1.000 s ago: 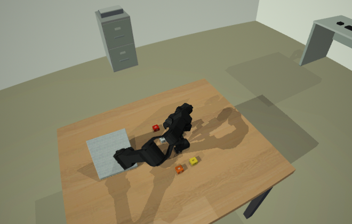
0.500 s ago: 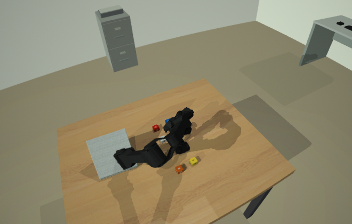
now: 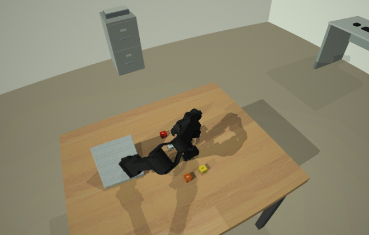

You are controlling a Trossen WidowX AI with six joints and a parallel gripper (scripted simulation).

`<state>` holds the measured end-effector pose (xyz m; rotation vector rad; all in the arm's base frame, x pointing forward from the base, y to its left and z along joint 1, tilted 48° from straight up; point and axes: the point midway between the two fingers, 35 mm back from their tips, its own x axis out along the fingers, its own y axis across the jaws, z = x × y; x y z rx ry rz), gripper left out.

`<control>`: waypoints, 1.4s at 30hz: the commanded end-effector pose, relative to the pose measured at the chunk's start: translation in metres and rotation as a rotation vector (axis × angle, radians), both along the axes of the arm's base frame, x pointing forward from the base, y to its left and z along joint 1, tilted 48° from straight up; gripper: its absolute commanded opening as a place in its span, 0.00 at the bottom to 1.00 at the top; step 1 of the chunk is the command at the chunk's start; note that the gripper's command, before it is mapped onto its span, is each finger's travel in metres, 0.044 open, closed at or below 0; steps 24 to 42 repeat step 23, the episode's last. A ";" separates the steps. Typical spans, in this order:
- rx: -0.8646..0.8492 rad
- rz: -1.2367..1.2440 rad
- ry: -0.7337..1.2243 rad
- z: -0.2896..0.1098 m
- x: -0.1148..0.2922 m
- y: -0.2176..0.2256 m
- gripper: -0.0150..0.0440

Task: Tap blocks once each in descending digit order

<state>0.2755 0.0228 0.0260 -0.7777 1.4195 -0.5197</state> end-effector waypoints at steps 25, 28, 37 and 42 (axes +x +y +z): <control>0.018 -0.005 0.002 -0.119 -0.071 0.218 0.93; 0.018 -0.005 0.002 -0.119 -0.071 0.218 0.93; 0.018 -0.005 0.002 -0.119 -0.071 0.218 0.93; 0.018 -0.005 0.002 -0.119 -0.071 0.218 0.93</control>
